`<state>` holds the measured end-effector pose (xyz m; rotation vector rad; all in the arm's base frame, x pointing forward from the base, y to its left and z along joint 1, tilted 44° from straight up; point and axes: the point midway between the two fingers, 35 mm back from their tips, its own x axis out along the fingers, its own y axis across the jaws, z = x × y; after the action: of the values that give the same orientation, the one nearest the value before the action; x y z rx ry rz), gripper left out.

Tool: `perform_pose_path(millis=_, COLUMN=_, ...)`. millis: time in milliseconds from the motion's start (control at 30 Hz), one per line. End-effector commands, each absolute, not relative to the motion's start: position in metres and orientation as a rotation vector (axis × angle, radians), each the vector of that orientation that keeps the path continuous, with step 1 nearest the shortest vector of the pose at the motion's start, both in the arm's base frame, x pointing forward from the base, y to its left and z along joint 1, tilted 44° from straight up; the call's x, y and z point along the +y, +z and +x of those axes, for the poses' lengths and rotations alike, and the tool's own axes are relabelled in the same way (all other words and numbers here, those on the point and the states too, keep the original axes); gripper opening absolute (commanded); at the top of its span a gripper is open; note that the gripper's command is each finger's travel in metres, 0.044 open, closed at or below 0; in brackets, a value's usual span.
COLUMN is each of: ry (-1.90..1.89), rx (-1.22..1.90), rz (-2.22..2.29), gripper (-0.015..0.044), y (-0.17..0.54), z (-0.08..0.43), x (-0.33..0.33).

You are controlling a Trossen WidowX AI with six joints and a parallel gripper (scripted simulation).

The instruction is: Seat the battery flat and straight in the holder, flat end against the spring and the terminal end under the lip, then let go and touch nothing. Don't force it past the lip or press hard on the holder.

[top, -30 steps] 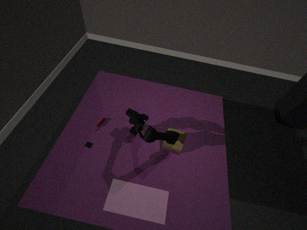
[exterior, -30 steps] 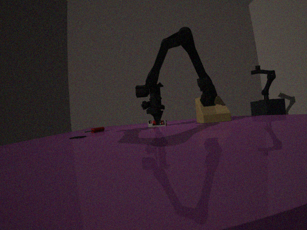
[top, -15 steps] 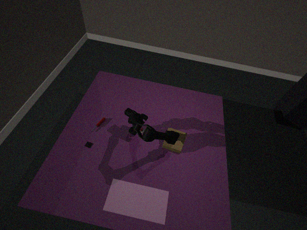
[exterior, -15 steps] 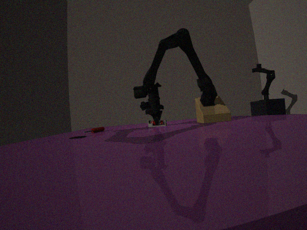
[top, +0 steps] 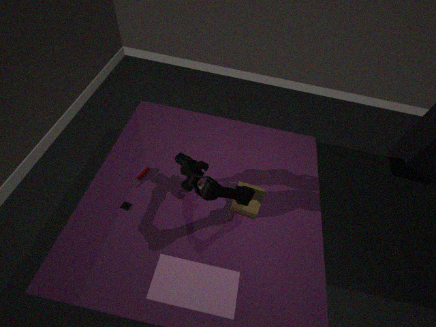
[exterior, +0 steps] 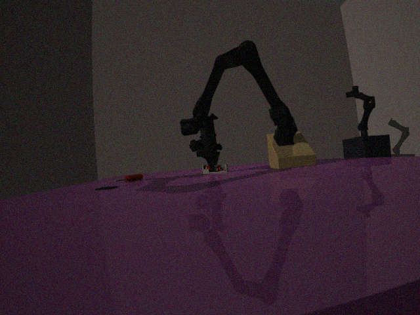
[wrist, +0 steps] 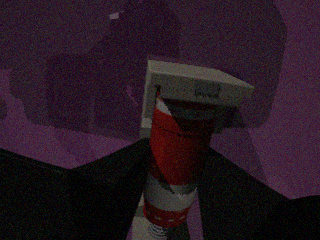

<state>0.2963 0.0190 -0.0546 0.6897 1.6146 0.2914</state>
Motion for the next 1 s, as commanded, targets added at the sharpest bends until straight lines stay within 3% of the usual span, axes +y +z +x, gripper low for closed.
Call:
perform_pose_path(millis=0, ry=0.293, rx=1.619, rz=0.689, gripper=0.0084, y=-0.056, z=0.298, x=0.019)
perform_pose_path(millis=333, ry=0.294, rx=1.62, rz=0.689, gripper=0.0084, y=-0.056, z=0.297, x=0.019)
perform_pose_path(millis=467, ry=0.294, rx=1.62, rz=0.689, gripper=0.0187, y=-0.056, z=0.297, x=0.019)
perform_pose_path(millis=967, ry=0.291, rx=1.62, rz=0.691, gripper=0.0187, y=-0.045, z=0.297, x=0.008)
